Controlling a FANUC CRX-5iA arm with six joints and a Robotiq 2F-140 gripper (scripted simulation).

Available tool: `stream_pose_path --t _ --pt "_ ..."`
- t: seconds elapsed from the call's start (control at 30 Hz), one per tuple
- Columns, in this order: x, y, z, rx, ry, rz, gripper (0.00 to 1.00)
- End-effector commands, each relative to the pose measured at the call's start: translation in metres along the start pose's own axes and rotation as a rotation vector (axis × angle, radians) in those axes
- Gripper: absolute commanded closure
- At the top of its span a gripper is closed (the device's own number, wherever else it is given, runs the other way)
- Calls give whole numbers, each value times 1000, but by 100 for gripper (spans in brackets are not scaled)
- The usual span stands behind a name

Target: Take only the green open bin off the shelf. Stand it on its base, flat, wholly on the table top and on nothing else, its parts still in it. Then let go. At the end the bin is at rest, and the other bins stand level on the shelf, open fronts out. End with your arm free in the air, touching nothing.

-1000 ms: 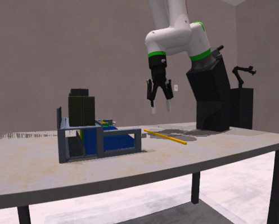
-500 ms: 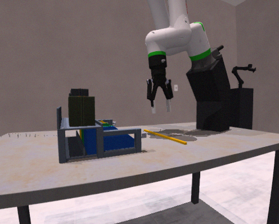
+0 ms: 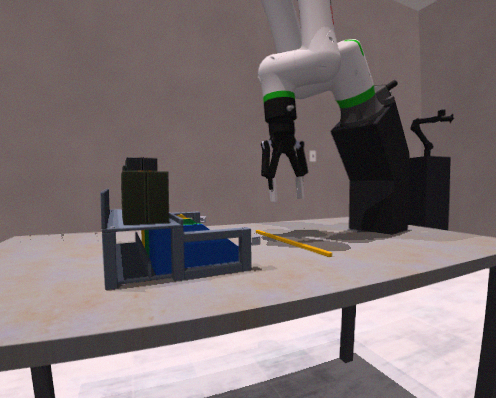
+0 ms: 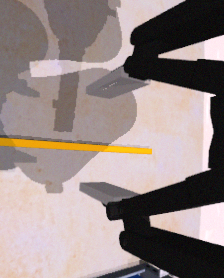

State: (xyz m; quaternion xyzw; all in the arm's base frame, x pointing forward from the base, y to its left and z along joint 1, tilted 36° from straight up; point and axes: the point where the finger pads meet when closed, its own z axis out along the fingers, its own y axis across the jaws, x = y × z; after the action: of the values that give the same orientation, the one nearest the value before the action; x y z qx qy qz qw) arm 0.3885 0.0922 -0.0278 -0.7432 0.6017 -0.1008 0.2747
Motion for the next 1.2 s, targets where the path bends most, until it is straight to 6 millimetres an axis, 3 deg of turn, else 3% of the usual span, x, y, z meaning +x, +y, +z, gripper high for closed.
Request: stream_pose_path --t 0.0,1.17 --pt "0 0 0 33 39 0 43" --pt "-1 0 0 44 53 0 43"
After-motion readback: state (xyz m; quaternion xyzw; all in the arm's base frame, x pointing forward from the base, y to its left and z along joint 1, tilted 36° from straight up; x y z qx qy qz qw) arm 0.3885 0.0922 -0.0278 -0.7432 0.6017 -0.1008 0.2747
